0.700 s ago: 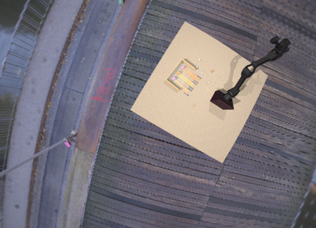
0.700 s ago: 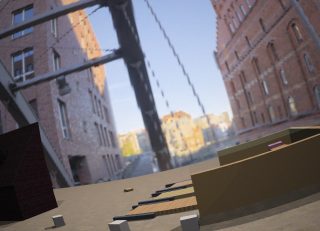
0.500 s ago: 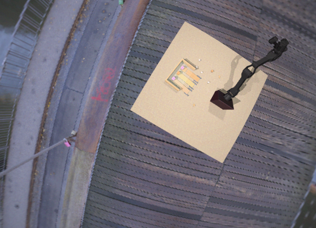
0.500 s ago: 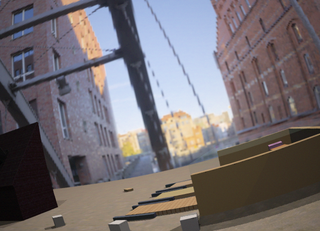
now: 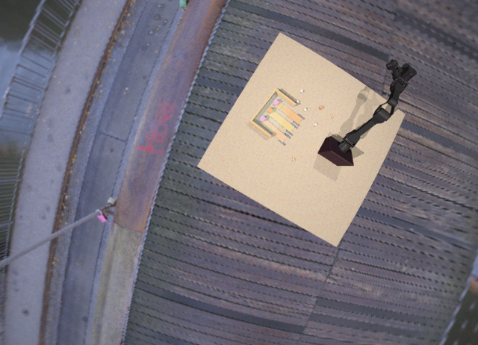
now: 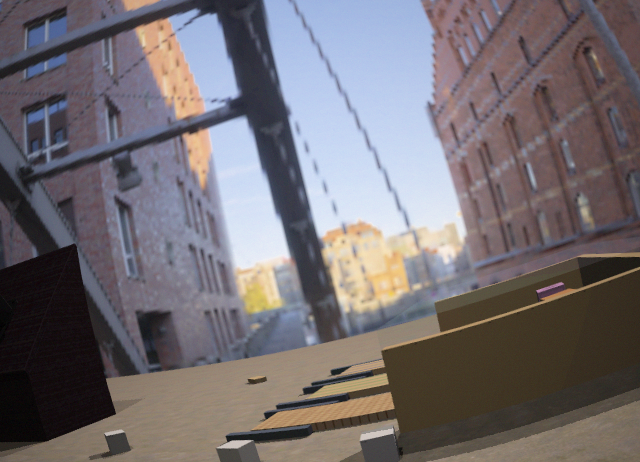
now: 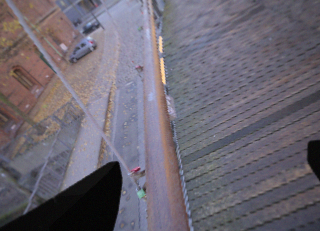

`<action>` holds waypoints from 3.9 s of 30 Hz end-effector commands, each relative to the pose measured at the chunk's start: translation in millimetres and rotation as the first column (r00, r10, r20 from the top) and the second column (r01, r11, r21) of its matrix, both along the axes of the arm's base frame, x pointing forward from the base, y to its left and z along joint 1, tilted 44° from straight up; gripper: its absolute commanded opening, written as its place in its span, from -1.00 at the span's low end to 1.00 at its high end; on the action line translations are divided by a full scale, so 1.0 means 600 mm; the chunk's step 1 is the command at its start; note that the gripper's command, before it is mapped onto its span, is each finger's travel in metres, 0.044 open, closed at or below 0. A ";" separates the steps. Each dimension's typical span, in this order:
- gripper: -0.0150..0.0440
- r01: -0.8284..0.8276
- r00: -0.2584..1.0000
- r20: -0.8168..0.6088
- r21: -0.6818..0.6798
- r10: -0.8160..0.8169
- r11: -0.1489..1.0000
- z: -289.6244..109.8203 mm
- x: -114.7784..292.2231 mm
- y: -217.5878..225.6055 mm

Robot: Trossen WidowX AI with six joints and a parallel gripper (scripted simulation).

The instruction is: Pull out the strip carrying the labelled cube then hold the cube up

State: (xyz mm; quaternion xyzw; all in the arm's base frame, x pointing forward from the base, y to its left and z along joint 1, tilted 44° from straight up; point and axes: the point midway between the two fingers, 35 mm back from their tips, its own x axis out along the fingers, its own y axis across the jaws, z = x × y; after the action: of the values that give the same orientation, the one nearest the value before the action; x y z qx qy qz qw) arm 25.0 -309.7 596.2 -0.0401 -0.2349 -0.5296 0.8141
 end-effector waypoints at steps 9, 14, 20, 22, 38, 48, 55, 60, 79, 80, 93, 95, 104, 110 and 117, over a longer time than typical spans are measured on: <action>0.86 -0.178 0.980 -0.050 0.194 0.191 0.965 -0.183 0.237 -0.078; 0.86 -0.233 0.956 -0.119 0.252 0.269 0.939 -0.262 0.345 -0.054; 0.86 -0.288 0.901 -0.226 0.326 0.370 0.901 -0.368 0.469 0.013; 0.86 -0.301 0.877 -0.263 0.352 0.402 0.886 -0.405 0.504 0.042; 0.86 -0.380 0.506 -0.638 0.439 0.580 0.814 -0.694 0.637 0.382; 0.86 -0.497 0.151 -0.877 0.332 0.457 0.802 -0.850 0.550 0.603; 0.86 -0.586 0.023 -0.950 0.240 0.312 0.774 -0.902 0.480 0.669; 0.86 -0.586 0.023 -0.950 0.240 0.312 0.774 -0.902 0.480 0.669; 0.42 -0.516 -0.033 -0.941 0.304 0.336 0.801 -0.926 0.517 0.687; 0.33 -0.494 -0.048 -0.938 0.320 0.343 0.808 -0.934 0.527 0.692; -0.49 -0.112 -0.173 -0.890 0.443 0.422 0.890 -1.046 0.622 0.714; -0.49 -0.039 -0.182 -0.884 0.444 0.431 0.895 -1.066 0.628 0.712; -0.49 0.297 -0.193 -0.881 0.368 0.432 0.881 -1.150 0.622 0.690; -0.49 0.320 -0.192 -0.882 0.357 0.429 0.878 -1.155 0.620 0.688; -0.49 0.320 -0.193 -0.882 0.357 0.430 0.878 -1.164 0.622 0.680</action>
State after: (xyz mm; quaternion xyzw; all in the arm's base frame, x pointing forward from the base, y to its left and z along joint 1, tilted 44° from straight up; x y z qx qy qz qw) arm 397.6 101.9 -97.8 -0.2253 0.6153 -0.2966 0.6947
